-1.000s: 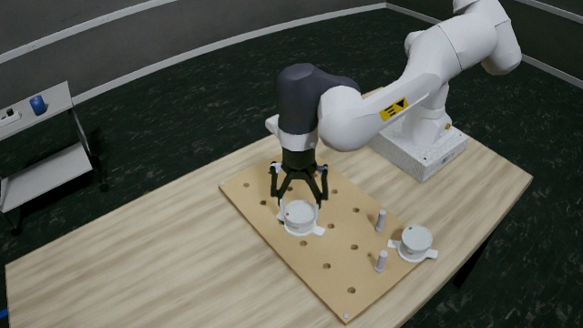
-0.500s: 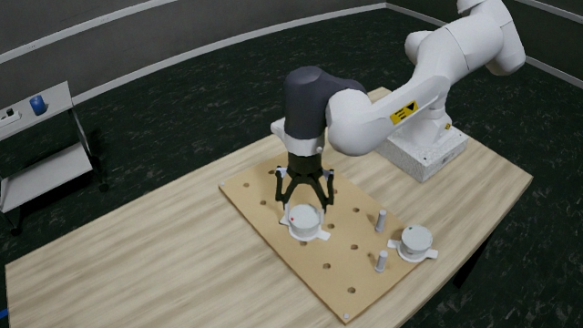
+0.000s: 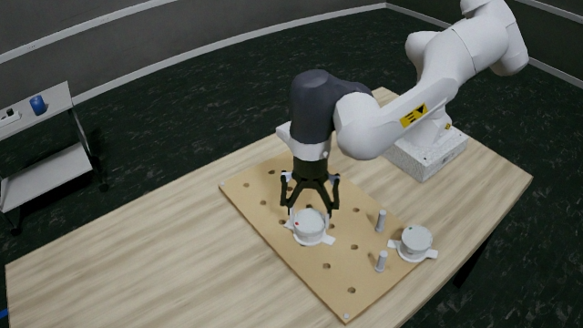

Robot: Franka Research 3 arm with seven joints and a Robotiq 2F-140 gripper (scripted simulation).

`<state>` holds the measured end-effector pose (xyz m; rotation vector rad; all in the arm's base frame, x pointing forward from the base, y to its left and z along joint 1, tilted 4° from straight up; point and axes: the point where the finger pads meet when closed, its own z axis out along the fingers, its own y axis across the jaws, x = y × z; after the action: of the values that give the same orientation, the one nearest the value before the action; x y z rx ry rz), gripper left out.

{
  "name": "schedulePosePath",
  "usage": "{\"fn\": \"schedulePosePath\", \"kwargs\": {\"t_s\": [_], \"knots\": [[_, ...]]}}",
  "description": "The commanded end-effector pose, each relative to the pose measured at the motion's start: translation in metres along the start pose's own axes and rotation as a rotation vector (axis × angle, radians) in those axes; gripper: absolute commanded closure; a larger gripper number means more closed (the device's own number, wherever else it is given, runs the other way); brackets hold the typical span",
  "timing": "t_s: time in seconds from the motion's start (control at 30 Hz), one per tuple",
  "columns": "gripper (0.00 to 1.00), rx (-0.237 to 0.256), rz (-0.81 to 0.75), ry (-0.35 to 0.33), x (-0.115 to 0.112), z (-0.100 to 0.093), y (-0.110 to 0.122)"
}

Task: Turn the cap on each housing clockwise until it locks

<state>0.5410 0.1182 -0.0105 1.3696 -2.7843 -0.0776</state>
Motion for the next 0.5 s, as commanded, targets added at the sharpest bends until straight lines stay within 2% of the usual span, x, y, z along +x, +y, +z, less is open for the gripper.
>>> {"fn": "schedulePosePath", "kwargs": {"t_s": [0.0,0.47], "knots": [[0.9,-0.01,0.017,-0.003,-0.007,0.001,0.009],[0.9,-0.01,0.017,-0.003,-0.019,0.001,0.021]]}}
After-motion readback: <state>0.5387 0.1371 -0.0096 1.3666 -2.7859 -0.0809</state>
